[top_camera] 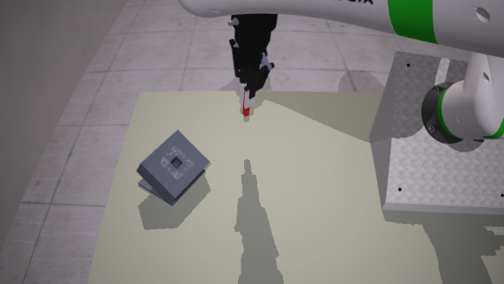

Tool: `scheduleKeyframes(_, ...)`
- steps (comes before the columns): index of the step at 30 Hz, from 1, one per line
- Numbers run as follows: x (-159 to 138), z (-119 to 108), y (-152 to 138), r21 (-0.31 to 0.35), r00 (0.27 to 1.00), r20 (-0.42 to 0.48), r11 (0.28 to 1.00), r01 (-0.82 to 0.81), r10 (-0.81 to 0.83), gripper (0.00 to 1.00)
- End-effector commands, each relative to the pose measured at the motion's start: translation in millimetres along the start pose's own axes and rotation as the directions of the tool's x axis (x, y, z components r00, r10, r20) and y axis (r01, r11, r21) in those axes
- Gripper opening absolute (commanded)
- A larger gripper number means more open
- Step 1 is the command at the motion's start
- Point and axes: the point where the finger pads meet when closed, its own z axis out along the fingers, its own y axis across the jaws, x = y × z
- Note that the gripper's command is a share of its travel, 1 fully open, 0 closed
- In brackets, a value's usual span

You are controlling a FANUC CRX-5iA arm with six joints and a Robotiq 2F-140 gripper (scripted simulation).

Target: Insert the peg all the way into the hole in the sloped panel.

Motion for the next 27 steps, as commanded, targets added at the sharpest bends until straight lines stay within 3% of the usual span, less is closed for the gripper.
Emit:
scheduleKeyframes(1,-8,-3,1,0.023,1.000,-0.004,1.000,0.012,-0.012,0.00)
scheduleKeyframes(27,-73,-25,20,0.188,0.994,-0.009,0.976,0.107,-0.107,0.00)
